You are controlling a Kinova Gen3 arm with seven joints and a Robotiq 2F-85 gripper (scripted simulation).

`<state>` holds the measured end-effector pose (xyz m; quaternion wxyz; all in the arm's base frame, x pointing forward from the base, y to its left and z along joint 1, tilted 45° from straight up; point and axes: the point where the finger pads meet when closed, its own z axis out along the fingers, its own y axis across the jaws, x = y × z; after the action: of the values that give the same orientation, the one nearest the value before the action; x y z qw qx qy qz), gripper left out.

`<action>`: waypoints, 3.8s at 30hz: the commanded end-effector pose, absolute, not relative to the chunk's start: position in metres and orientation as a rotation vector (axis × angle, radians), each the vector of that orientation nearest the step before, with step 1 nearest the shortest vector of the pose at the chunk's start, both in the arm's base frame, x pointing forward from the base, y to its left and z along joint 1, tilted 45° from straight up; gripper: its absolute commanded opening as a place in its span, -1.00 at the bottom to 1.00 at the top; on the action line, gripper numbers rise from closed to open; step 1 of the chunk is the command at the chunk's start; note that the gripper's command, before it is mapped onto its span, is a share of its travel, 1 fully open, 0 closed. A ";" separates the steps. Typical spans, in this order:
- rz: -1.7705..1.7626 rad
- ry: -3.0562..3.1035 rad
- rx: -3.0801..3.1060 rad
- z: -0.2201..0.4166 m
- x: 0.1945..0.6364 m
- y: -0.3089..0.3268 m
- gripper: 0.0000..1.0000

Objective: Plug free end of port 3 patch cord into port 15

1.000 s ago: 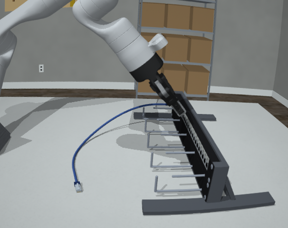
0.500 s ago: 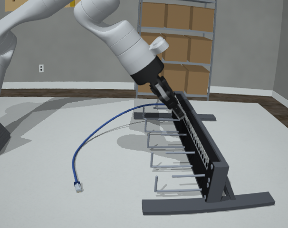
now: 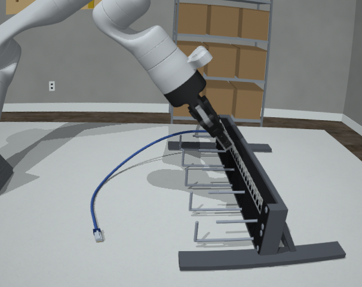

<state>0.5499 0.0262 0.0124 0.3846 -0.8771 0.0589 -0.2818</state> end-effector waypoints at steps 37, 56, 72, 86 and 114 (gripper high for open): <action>-0.721 0.151 -2.235 0.051 0.513 -0.019 -1.00; -0.721 0.151 -2.235 0.089 0.475 -0.064 -1.00; -0.721 0.151 -2.235 0.063 0.479 -0.090 -1.00; -0.721 0.151 -2.235 0.022 0.485 -0.131 -1.00; -0.721 0.151 -2.235 -0.027 0.532 -0.080 -1.00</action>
<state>0.5260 -0.0989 -0.0136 0.3783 -0.8760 0.0660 -0.2918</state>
